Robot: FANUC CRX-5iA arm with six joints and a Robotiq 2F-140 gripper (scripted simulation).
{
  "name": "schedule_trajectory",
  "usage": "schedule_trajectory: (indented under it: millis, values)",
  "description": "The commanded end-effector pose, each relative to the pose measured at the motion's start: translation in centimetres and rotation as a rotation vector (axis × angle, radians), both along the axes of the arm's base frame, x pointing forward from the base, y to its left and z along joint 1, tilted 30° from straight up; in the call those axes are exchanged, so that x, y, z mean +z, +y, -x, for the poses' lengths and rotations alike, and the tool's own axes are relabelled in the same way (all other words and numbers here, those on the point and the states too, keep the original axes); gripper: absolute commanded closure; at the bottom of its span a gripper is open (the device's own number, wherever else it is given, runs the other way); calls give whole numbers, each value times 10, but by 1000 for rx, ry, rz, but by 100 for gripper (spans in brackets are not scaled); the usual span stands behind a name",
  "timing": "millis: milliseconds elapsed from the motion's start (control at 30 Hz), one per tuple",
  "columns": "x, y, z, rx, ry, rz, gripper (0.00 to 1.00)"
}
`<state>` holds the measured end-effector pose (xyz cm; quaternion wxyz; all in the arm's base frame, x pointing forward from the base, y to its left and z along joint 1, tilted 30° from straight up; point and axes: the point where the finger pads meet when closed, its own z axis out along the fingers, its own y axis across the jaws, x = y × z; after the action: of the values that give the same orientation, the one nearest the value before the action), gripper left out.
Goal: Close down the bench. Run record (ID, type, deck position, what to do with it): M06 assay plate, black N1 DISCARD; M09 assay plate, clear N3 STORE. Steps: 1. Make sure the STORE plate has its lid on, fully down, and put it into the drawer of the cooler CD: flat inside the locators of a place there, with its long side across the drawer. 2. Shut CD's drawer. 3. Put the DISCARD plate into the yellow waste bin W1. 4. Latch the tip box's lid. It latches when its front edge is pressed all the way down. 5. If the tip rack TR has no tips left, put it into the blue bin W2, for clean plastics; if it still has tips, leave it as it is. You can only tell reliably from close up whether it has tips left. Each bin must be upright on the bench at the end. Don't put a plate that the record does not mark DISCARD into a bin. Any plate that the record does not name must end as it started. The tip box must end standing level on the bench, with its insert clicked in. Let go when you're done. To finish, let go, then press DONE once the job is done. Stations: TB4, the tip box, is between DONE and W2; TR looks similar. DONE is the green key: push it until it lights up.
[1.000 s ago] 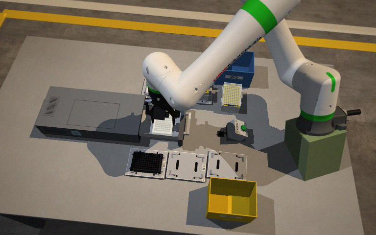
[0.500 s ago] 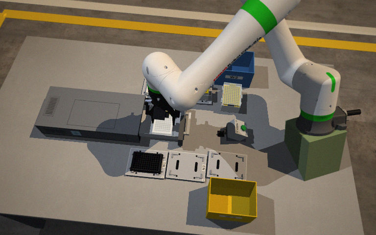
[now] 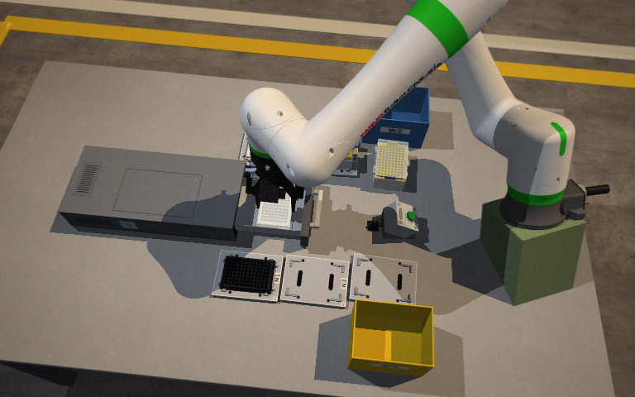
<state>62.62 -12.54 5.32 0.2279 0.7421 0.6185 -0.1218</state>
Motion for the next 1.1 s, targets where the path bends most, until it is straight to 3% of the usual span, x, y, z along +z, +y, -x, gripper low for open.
schedule_trajectory:
  millis: [0,1067]
  values:
    - [1,0,-1,1,-2,0,90]
    - [-8,-4,-2,1,-2,0,90]
